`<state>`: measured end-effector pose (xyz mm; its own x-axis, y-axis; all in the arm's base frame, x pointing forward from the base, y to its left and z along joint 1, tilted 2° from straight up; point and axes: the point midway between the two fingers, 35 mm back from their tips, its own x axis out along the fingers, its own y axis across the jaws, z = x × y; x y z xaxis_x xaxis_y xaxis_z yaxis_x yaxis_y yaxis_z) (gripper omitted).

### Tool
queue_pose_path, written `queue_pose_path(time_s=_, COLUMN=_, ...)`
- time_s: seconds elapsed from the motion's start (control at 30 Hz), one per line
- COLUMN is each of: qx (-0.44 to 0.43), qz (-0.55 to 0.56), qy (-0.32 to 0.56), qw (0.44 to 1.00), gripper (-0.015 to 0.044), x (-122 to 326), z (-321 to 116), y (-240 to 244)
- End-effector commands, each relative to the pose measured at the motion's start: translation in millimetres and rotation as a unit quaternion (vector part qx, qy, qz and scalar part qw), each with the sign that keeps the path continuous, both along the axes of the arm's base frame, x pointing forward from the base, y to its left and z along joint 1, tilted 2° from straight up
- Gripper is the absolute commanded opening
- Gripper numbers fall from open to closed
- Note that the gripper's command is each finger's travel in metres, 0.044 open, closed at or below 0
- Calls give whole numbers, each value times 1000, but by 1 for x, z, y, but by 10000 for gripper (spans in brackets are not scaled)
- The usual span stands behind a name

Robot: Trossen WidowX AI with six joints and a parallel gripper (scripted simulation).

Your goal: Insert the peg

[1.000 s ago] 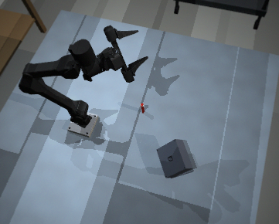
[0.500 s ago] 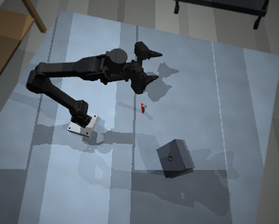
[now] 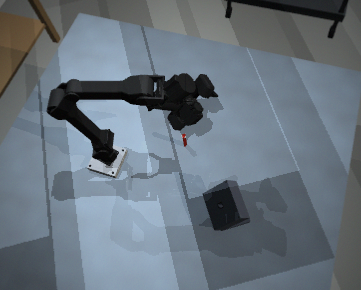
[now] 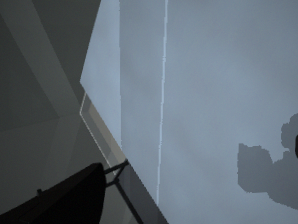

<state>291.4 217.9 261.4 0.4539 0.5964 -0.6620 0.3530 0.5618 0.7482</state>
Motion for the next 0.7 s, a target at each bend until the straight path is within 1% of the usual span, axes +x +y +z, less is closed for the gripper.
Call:
queue_pose_path(time_s=0.0, qx=-33, qz=-12, qy=52, qw=998, gripper=440, x=-4, z=-26, y=1)
queue_pose_path(time_s=0.33, qx=-126, qz=-54, qy=172, qw=975, gripper=440, x=-22, z=-85, y=-6)
queue_pose_path(time_s=0.67, qx=-236, qz=-98, qy=268, qw=929, gripper=440, x=-48, z=-133, y=-22)
